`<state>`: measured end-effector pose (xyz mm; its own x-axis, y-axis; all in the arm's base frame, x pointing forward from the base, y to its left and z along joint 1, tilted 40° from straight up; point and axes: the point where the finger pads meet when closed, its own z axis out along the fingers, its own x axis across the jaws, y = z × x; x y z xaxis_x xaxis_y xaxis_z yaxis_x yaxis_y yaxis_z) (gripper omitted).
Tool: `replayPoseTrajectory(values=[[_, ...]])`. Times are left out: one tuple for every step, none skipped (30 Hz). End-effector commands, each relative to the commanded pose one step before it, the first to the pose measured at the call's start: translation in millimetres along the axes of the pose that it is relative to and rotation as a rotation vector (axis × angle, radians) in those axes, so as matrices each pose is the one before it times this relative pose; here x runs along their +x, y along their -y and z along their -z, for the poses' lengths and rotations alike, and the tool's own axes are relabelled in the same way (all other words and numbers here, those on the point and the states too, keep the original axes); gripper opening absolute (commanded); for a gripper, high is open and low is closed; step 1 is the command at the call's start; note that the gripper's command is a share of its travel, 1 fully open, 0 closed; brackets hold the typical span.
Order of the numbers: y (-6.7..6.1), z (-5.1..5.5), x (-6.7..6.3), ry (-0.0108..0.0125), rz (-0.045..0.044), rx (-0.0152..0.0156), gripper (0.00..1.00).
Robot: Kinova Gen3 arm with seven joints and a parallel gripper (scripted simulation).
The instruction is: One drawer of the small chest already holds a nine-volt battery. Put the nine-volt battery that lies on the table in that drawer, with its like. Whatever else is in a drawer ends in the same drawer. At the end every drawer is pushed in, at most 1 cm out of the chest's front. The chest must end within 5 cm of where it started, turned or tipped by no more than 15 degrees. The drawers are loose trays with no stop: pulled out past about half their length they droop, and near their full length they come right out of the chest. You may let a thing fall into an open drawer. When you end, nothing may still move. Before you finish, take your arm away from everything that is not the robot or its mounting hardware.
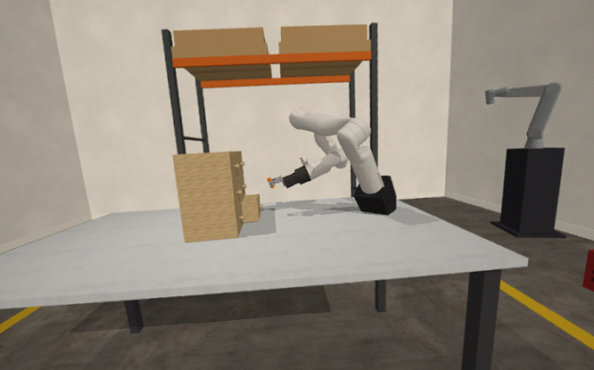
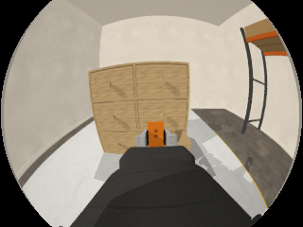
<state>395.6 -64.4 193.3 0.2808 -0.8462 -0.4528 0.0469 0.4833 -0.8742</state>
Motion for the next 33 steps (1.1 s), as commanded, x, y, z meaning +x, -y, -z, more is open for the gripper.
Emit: replayPoseTrajectory(values=[[2.32,-6.79,-4.91,0.00324,0.0051,-0.00374,0.51],[0.0,0.0,0.0,0.0,0.0,0.0,0.51],[0.24,-3.09,-0.04,0.00006,-0.00001,0.00019,0.51],[0.17,-3.06,-0.07,0.0,-0.00002,0.00005,0.51],[0.12,-3.03,-0.1,-0.00005,-0.00002,-0.00006,0.51],[0.23,-3.09,-0.01,0.00005,0.00001,0.00017,0.51],[0.18,-3.05,-0.05,0.00001,-0.00001,0.00007,0.51],[0.13,-3.01,-0.09,-0.00004,-0.00003,-0.00003,0.51],[0.2,-3.05,-0.01,0.00002,0.00001,0.00009,0.51],[0.18,-3.02,-0.03,0.00001,0.0,0.00007,0.51],[0.14,-2.97,-0.07,-0.00002,-0.00003,0.00001,0.51],[0.17,-2.98,-0.02,0.0,0.0,0.00003,0.51],[0.18,-2.96,-0.01,0.00001,0.00001,0.00005,0.51],[0.15,-2.9,-0.05,-0.00001,-0.00002,0.00002,0.51],[0.14,-2.87,-0.05,-0.00001,-0.00002,0.00001,0.51],[0.17,-2.87,0.01,0.00001,0.00003,0.00004,0.51],[0.15,-2.8,-0.03,0.0,-0.00001,0.00003,0.51],[0.0,0.0,0.0,0.0,0.0,0.0,0.51],[0.0,0.0,0.0,0.0,0.0,0.0,0.51],[0.14,-2.73,-0.06,-0.00001,-0.00004,0.00002,0.51],[0.15,-2.74,0.01,0.0,0.00002,0.00001,0.51],[0.14,-2.68,0.0,0.0,0.00001,0.00002,0.51],[0.14,-2.6,-0.04,-0.00001,-0.00002,0.00002,0.51],[0.13,-2.53,-0.05,-0.00001,-0.00004,0.00002,0.51],[0.13,-2.52,0.02,0.0,0.00004,0.0,0.51],[0.13,-2.43,-0.01,0.0,0.00001,0.00001,0.51],[0.12,-2.34,-0.03,-0.00001,-0.00002,0.00002,0.51],[0.12,-2.26,-0.05,-0.00001,-0.00004,0.00002,0.51],[0.11,-2.23,0.03,-0.00001,0.00004,-0.00002,0.51],[0.11,-2.14,0.0,-0.00001,0.00001,0.0,0.51],[0.11,-2.04,-0.02,0.0,-0.00001,0.00001,0.51],[0.1,-1.95,-0.04,0.0,-0.00003,0.00002,0.51],[0.1,-1.87,-0.02,0.0,-0.00001,0.00001,0.51]])
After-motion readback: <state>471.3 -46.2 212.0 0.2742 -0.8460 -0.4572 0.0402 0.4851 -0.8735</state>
